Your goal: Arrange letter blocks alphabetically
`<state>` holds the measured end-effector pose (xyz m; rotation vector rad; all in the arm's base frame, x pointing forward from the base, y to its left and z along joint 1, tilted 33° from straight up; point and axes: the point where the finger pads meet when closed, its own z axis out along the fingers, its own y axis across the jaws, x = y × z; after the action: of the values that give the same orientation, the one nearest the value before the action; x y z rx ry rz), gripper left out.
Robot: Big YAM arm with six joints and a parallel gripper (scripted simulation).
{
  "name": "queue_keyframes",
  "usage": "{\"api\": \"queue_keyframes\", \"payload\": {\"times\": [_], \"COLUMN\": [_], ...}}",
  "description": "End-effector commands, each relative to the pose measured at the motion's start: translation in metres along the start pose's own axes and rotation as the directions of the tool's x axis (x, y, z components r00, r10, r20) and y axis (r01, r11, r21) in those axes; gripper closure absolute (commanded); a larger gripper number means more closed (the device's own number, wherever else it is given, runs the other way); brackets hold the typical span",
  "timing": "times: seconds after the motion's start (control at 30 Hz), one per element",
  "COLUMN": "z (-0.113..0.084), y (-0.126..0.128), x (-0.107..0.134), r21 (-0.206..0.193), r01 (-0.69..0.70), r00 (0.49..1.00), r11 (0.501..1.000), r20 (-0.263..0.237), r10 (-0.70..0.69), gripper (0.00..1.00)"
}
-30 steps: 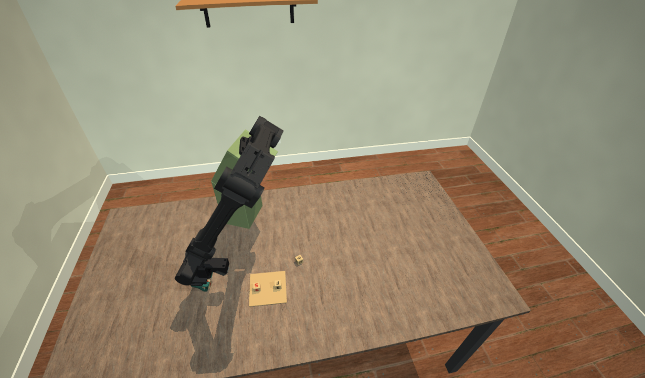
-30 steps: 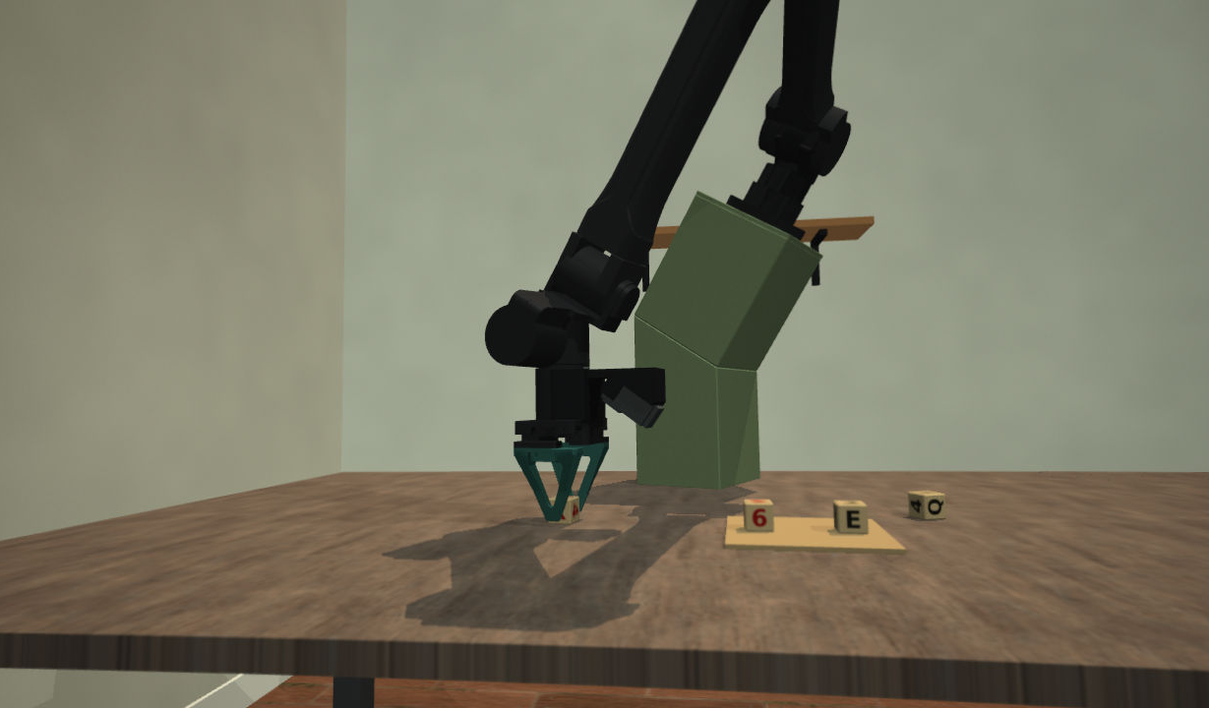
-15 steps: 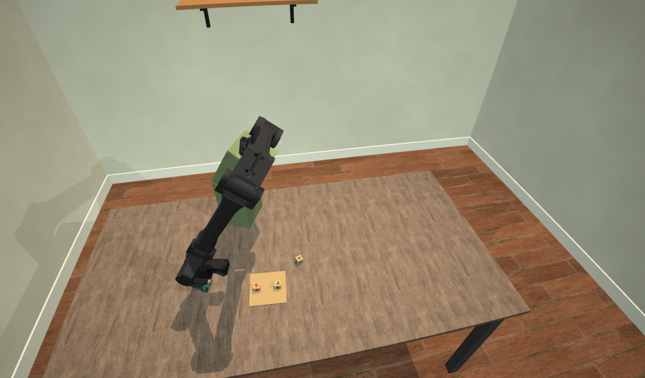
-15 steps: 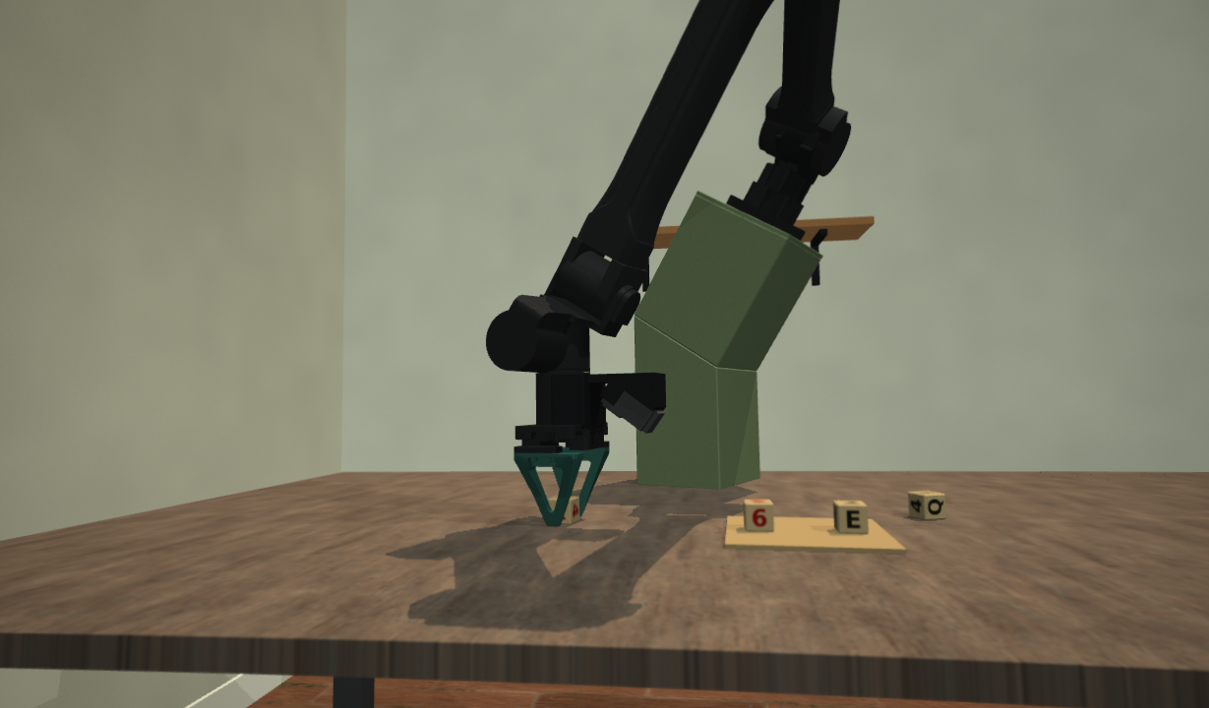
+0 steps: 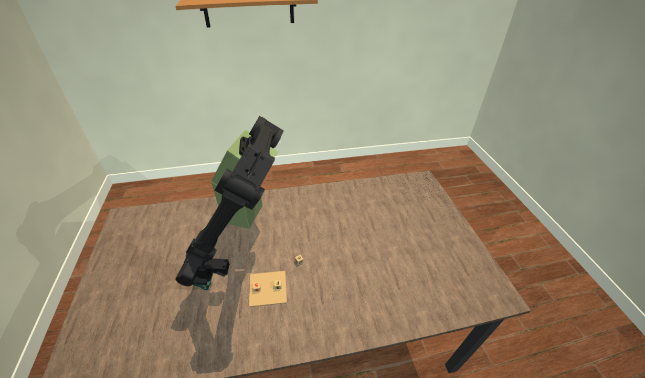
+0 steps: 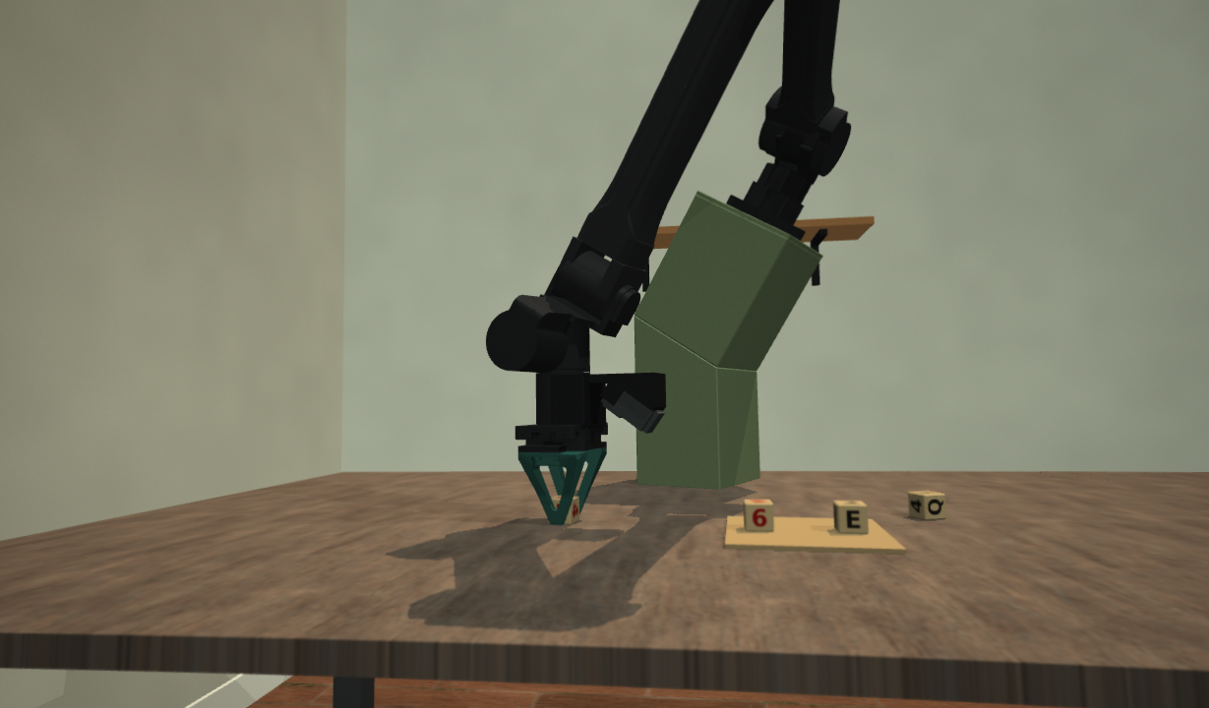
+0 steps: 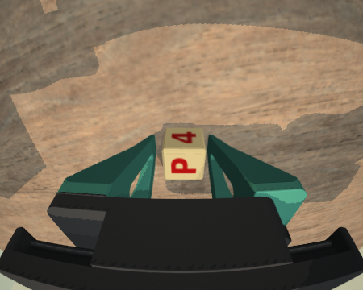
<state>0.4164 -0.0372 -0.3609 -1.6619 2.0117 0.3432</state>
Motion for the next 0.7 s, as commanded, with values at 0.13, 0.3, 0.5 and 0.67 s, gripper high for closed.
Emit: {"api": "queue_keyframes", "payload": {"times": [0.13, 0.3, 0.5, 0.67], "z": [-0.0053, -0.0053, -0.0053, -0.0053], "y": [-0.0108, -0.0108, -0.0108, -0.0108], "x": [0.0014, 0.0014, 0.0014, 0.0014], "r21": [0.026, 0.026, 0.026, 0.026], "r01": [-0.007, -0.007, -0.007, -0.007], "r00": [1.000, 1.000, 1.000, 1.000], "r11": [1.000, 1.000, 1.000, 1.000], "r20": [-0.004, -0.003, -0.003, -0.003], "r10": [0.007, 0.007, 0.007, 0.007], "gripper": [0.61, 0.80, 0.80, 0.80]}}
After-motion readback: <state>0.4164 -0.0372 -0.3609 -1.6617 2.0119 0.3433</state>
